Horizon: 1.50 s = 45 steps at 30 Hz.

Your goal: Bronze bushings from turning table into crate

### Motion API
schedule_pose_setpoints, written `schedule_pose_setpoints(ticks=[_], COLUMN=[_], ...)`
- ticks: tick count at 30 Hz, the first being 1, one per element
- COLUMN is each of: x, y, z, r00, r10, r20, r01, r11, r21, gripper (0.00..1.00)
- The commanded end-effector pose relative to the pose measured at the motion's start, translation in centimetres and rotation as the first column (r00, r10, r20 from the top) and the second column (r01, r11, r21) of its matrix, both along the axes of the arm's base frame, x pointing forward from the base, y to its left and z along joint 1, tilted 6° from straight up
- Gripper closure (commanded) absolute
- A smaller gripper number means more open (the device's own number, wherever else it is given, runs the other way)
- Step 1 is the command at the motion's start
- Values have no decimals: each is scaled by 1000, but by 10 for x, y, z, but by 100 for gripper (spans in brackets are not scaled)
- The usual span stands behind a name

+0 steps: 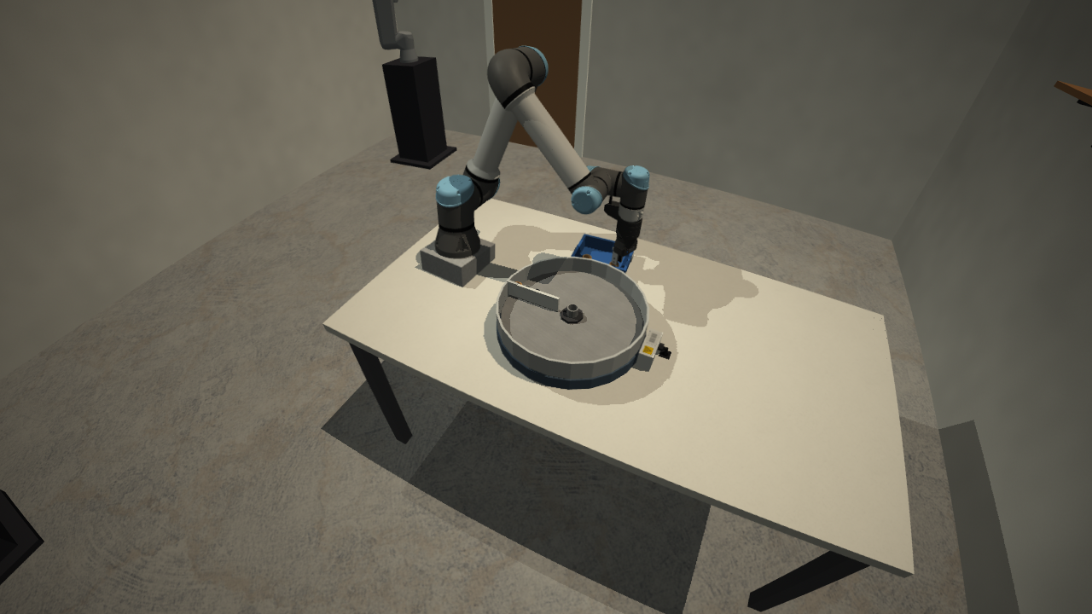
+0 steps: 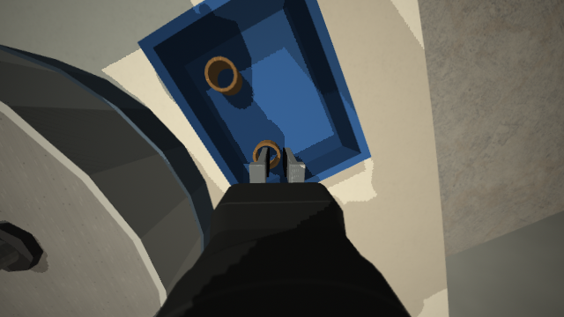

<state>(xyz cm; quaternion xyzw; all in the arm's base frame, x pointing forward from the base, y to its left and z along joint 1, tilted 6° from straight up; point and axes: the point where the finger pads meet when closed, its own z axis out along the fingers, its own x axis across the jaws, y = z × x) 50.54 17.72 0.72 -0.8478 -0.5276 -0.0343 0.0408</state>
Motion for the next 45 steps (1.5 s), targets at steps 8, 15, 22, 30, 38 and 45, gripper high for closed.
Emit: schedule_pose_setpoints(ticks=[8,15,22,30,38,45], x=[1,1,1,0,0,0], y=[0,-1,-1,-3,-5,-6], z=[2,8,8,32,48,56], r00=[1000,1000,1000,1000,1000,1000], r10=[0,0,0,0,0,0], r20=[2,2,2,2,2,3], r01=[0,0,0,0,0,0], r11=[1000,1000,1000,1000,1000,1000], r21=[0,0,0,0,0,0], gripper=[58,58,58,58,58,58])
